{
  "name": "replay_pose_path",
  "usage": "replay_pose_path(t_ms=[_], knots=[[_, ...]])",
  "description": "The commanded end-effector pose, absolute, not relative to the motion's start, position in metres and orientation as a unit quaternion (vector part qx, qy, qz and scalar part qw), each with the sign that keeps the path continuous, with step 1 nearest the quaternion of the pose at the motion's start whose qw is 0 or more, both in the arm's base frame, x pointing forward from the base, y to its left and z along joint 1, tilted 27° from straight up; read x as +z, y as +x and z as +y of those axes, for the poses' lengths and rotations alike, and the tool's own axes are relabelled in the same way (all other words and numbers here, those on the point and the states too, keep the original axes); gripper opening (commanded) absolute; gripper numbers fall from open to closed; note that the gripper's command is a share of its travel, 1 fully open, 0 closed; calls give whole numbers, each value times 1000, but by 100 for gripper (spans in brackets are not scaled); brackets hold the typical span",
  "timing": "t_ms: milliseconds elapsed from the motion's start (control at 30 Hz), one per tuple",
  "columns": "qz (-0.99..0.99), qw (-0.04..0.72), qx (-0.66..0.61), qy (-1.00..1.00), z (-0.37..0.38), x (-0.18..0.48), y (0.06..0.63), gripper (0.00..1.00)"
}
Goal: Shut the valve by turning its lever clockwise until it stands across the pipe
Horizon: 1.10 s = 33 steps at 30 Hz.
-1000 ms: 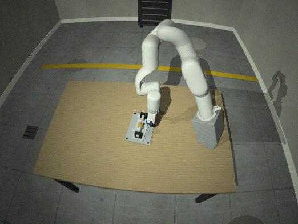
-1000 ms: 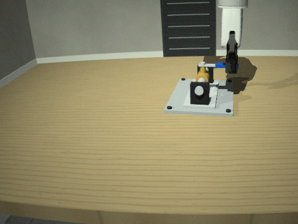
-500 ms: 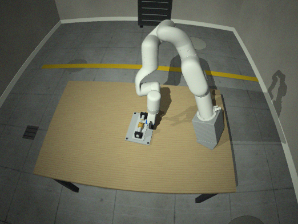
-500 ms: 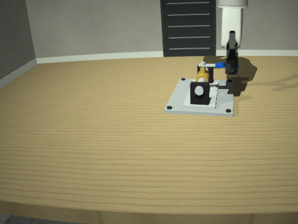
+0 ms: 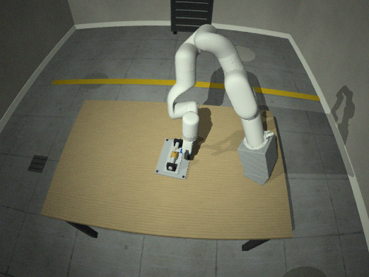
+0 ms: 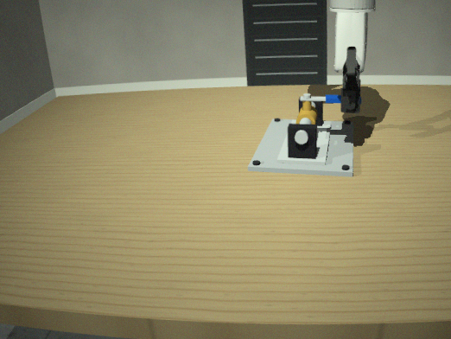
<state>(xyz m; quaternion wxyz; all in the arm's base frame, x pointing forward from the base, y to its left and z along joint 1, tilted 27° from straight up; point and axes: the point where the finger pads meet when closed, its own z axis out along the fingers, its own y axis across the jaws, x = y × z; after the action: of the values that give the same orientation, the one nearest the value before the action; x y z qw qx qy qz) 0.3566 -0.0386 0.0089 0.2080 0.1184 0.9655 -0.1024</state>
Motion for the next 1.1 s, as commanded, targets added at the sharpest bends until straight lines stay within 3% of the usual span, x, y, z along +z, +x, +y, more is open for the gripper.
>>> replay_pose_path(t_ms=[0,1067], knots=[[965,209,-102,118,-38,9,357,68],[965,209,-102,118,-34,24,351,68]])
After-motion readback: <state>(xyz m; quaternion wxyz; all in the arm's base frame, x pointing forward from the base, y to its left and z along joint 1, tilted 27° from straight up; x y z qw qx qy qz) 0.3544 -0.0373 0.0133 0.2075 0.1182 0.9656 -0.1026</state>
